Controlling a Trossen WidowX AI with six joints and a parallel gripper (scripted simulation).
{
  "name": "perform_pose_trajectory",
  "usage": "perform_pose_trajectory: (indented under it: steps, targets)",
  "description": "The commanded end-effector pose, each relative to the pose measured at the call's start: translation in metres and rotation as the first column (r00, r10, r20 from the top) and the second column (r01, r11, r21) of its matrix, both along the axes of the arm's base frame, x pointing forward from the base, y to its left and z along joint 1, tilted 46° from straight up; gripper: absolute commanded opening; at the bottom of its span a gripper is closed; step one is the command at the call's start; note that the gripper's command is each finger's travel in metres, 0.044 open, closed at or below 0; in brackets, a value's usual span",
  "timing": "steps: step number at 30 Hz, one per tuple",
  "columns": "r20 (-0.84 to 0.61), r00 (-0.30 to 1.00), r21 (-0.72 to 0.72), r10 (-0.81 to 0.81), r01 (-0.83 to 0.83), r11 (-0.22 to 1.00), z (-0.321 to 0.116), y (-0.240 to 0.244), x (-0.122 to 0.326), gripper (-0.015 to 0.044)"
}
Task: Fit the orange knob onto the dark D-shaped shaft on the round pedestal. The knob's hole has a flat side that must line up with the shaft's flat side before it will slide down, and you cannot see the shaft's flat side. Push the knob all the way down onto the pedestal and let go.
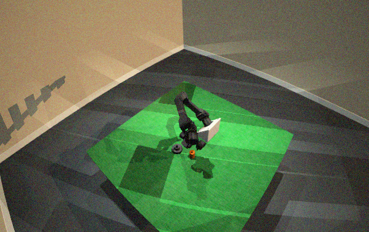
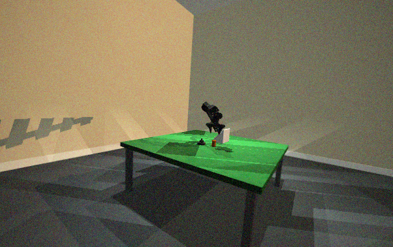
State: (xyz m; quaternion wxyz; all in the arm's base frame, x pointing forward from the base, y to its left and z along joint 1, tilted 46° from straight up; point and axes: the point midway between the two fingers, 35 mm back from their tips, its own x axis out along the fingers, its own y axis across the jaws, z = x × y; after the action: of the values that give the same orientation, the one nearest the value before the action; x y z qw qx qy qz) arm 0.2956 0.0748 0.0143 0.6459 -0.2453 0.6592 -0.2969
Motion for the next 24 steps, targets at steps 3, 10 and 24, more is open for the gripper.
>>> perform_pose_trajectory:
  steps: [3, 10, 24]
  targets:
    - [0.029, 0.999, -0.007, -0.030, 0.030, 1.000, -0.005, -0.007, 0.000, 0.0440]
    - [0.067, 0.996, -0.009, -0.067, 0.067, 0.998, -0.024, -0.026, -0.001, 0.0440]
    - [0.067, 0.996, -0.009, -0.066, 0.067, 0.998, -0.041, -0.043, -0.002, 0.0440]
